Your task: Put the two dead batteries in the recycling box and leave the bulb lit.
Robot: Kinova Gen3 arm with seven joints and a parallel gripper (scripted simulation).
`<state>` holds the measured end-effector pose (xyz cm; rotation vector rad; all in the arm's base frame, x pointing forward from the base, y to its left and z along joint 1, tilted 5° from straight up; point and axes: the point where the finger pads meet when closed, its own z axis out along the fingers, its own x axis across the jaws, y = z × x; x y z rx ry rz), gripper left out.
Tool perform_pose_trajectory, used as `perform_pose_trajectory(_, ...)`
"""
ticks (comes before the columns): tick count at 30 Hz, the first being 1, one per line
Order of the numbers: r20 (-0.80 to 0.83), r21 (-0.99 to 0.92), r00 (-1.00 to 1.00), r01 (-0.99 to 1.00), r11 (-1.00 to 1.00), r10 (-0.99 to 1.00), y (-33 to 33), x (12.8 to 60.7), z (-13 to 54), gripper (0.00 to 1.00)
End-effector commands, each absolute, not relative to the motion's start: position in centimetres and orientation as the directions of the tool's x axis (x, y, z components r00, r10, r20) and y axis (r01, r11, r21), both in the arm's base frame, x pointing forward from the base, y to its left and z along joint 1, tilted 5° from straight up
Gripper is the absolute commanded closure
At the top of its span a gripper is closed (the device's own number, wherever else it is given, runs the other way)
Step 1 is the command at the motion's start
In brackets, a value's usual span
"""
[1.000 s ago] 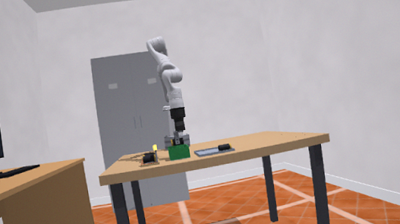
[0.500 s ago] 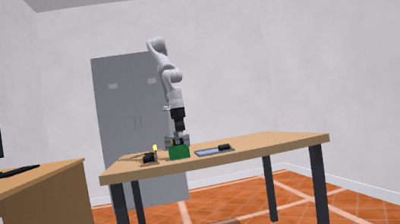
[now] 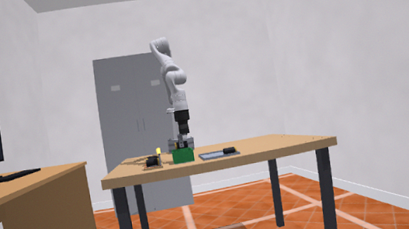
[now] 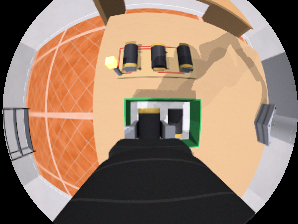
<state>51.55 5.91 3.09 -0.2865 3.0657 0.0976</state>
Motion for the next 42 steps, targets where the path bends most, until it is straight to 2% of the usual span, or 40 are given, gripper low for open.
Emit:
perform_pose_trajectory(1,-0.069,0.057,-0.981,-0.187,0.981,-0.183,5.92,51.66,3.19,0.43)
perform_pose_trajectory(42,-0.069,0.057,-0.981,-0.187,0.981,-0.183,5.94,51.69,2.83,0.43)
